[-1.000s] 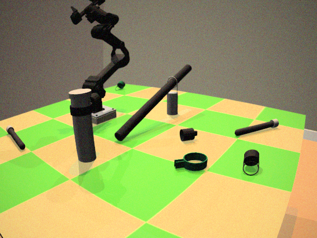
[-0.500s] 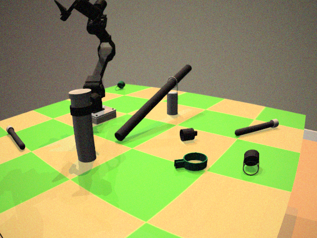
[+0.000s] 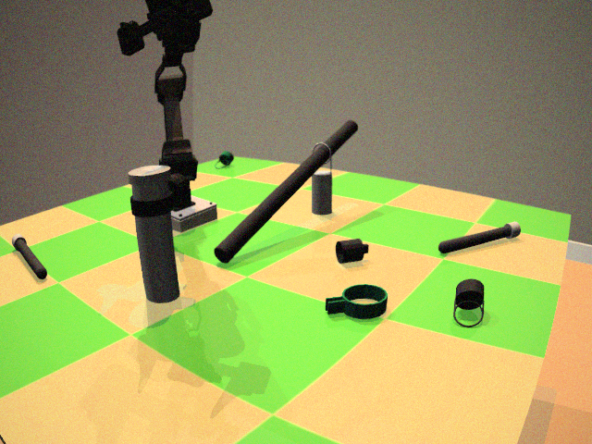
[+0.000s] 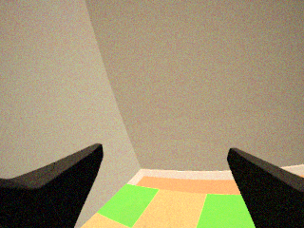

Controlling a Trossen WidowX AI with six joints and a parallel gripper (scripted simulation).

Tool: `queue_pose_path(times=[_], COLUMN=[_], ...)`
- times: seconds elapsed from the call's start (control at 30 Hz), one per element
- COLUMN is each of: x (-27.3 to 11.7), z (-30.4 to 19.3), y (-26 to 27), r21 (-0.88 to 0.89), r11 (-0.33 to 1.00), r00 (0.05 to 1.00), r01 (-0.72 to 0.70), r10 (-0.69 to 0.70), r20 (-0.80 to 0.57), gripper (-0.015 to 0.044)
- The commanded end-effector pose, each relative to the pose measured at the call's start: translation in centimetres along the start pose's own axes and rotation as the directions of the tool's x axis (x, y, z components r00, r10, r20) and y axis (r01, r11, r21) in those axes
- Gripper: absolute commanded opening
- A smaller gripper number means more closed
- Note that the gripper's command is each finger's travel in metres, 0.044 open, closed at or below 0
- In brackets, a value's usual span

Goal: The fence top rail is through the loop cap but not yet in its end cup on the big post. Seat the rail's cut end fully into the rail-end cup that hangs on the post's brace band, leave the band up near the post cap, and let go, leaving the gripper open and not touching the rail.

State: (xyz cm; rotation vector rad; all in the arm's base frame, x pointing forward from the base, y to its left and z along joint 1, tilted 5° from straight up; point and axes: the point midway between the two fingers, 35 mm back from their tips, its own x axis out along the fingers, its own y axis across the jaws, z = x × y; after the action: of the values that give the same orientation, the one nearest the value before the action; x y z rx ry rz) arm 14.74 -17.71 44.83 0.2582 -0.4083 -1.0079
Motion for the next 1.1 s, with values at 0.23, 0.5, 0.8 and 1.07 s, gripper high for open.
queue_pose_path(times=[0.23,0.5,0.8,1.07], x=[-6.3,-15.3,-15.5,-13.3], z=[-15.7,-20.8,-20.9,-21.6], y=[6.9,6.6,6.5,5.3], r21=[-0.207,-0.079,-0.073,-0.086], r11=[0.809,0.554,0.546,0.200], r00=[0.613,0.161,0.148,0.093], r01=[-0.550,-0.829,-0.834,-0.976], r10=[0.224,0.101,0.095,0.025], r20=[-0.757,-0.982,-0.984,-0.995], gripper=[0.0440,0.0440,0.0440,0.0440])
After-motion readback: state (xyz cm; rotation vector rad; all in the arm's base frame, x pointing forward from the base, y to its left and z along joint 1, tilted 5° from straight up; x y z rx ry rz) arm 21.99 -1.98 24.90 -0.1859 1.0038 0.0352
